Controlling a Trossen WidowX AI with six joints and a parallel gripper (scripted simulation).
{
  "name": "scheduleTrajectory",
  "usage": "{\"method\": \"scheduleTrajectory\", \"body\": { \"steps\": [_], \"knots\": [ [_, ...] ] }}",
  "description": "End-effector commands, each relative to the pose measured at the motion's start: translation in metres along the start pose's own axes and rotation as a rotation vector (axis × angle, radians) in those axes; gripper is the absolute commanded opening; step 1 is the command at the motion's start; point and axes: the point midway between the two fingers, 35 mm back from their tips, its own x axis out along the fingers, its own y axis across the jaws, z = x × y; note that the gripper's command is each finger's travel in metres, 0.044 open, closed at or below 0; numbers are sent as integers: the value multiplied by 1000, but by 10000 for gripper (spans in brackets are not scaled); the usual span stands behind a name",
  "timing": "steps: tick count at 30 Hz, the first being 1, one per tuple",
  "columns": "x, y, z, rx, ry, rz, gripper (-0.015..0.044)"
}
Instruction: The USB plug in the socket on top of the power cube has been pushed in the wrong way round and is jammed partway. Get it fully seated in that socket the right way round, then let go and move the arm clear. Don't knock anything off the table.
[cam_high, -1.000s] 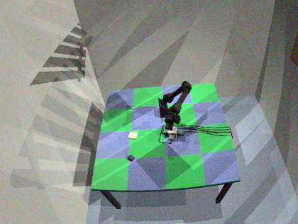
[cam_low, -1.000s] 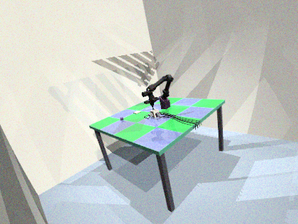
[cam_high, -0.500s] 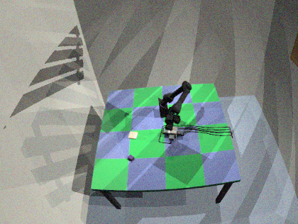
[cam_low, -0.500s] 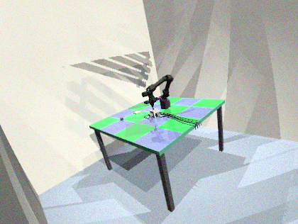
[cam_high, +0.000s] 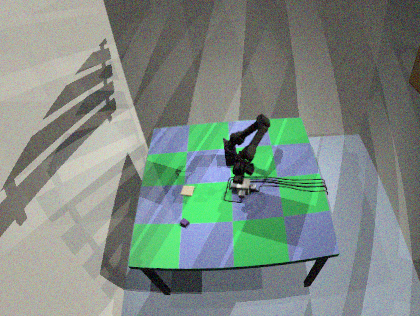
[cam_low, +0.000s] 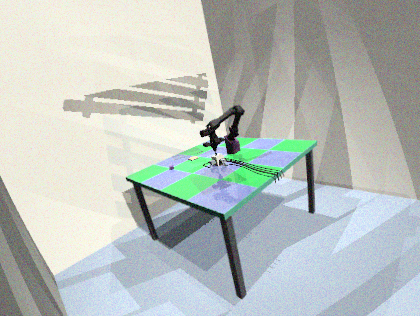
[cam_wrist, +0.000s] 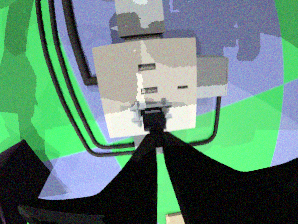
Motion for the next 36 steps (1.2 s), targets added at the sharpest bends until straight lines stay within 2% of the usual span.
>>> {"method": "scheduleTrajectory", "body": {
  "steps": [1, 36],
  "knots": [
    [2, 1, 1, 3, -2, 4, 0],
    [6, 1, 1, 3, -3, 4, 0]
  ]
}}
